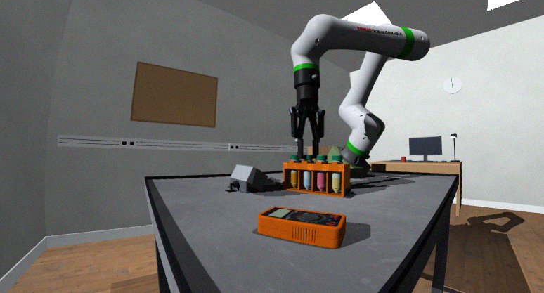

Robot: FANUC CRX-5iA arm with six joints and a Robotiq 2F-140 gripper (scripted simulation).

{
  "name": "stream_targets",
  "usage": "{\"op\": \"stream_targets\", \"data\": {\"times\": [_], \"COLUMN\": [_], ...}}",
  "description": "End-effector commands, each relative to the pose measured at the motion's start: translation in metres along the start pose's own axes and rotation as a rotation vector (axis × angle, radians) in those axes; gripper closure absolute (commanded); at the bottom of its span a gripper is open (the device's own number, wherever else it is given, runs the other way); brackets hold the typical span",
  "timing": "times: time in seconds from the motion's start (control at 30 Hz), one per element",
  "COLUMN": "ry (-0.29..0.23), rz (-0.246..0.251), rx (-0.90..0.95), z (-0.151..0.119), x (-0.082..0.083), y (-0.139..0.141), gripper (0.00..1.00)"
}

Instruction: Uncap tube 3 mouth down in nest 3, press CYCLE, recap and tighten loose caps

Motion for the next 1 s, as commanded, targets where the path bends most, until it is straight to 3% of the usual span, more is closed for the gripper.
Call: {"op": "stream_targets", "data": {"times": [0.0, 0.1, 0.23, 0.53, 0.6, 0.77, 0.97], "ry": [0.001, 0.001, 0.001, 0.003, 0.003, 0.003, 0.001], "rz": [0.001, 0.001, 0.001, 0.0, 0.0, 0.0, 0.001], "rx": [0.0, 0.0, 0.301, 0.699, 0.699, 1.012, 1.047], "z": [0.0001, 0.0001, 0.0001, 0.0, 0.0, 0.0, 0.0002], "x": [0.0007, 0.0007, 0.0011, 0.0011, 0.0011, 0.0011, 0.0012], "y": [-0.0003, -0.0003, -0.0002, -0.0002, -0.0002, -0.0002, -0.0003], "gripper": [0.59, 0.59, 0.59, 0.59, 0.59, 0.59, 0.59]}}
Point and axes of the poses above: the point where the finger pads meet when closed, its own x axis back along the fingers, its own y axis across the jaws, z = x × y, the point moved 9 cm from there along x, back along the fingers, and after that the axes turned 14 degrees about x, right-handed, at the moved point
